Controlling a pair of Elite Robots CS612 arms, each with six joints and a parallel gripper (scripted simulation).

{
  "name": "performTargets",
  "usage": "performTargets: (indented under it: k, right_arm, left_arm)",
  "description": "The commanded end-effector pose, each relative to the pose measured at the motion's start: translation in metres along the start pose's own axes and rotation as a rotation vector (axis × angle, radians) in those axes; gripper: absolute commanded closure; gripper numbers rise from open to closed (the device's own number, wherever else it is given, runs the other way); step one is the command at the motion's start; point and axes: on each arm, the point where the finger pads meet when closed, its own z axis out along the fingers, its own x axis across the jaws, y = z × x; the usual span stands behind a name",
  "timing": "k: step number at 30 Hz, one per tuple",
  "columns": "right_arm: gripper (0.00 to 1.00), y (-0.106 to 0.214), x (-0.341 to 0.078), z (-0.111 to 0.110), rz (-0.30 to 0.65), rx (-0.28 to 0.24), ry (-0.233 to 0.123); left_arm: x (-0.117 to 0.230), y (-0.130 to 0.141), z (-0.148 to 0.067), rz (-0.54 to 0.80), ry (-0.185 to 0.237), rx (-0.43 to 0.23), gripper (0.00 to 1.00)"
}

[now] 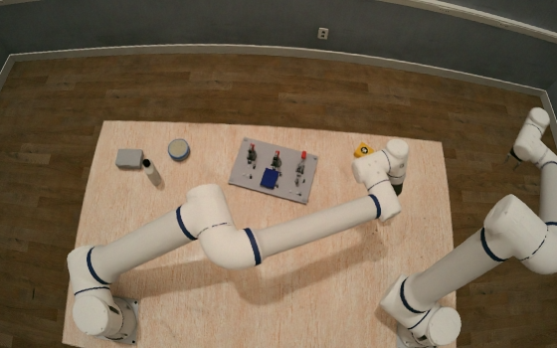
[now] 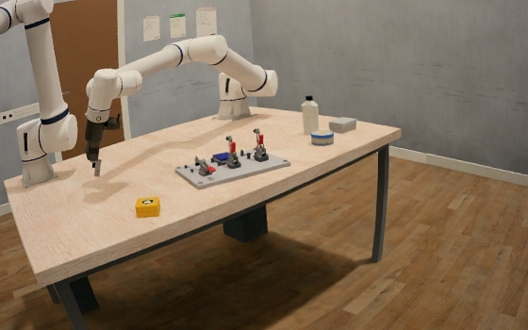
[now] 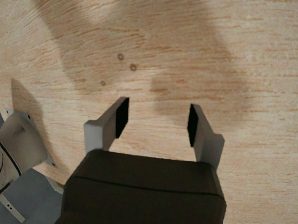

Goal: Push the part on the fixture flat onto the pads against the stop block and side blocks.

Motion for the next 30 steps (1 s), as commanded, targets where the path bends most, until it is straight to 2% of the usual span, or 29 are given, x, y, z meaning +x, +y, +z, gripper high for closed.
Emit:
performTargets:
  k: [1,4,5,8,19,21,22,30]
  right_arm:
    - [0.0,0.0,-0.066,0.023,0.058,0.029,0.008]
    - [0.0,0.0,-0.078,0.027,0.058,0.029,0.008]
    - [0.0,-0.002,-0.113,0.04,0.076,0.039,0.011]
    - [0.0,-0.01,-0.145,0.051,0.133,0.066,0.02]
    - [0.0,-0.049,-0.277,0.096,0.248,0.115,0.043]
    - [0.0,-0.049,-0.277,0.096,0.248,0.115,0.043]
    - [0.0,-0.062,-0.309,0.107,0.267,0.122,0.047]
    - [0.0,-0.113,-0.391,0.134,0.395,0.163,0.078]
  left_arm:
    - [0.0,0.001,-0.002,0.001,0.001,-0.002,0.0]
    - [0.0,0.001,-0.002,0.001,0.001,-0.002,0.0]
    - [0.0,0.001,-0.002,0.001,0.001,-0.002,0.0]
    - [0.0,0.001,-0.002,0.001,0.001,-0.002,0.0]
    - [0.0,0.001,-0.002,0.001,0.001,-0.002,0.0]
    - [0.0,0.001,-0.002,0.001,0.001,-0.002,0.0]
    - [0.0,0.001,-0.002,0.001,0.001,-0.002,0.0]
    - [0.0,0.001,-0.002,0.001,0.001,-0.002,0.0]
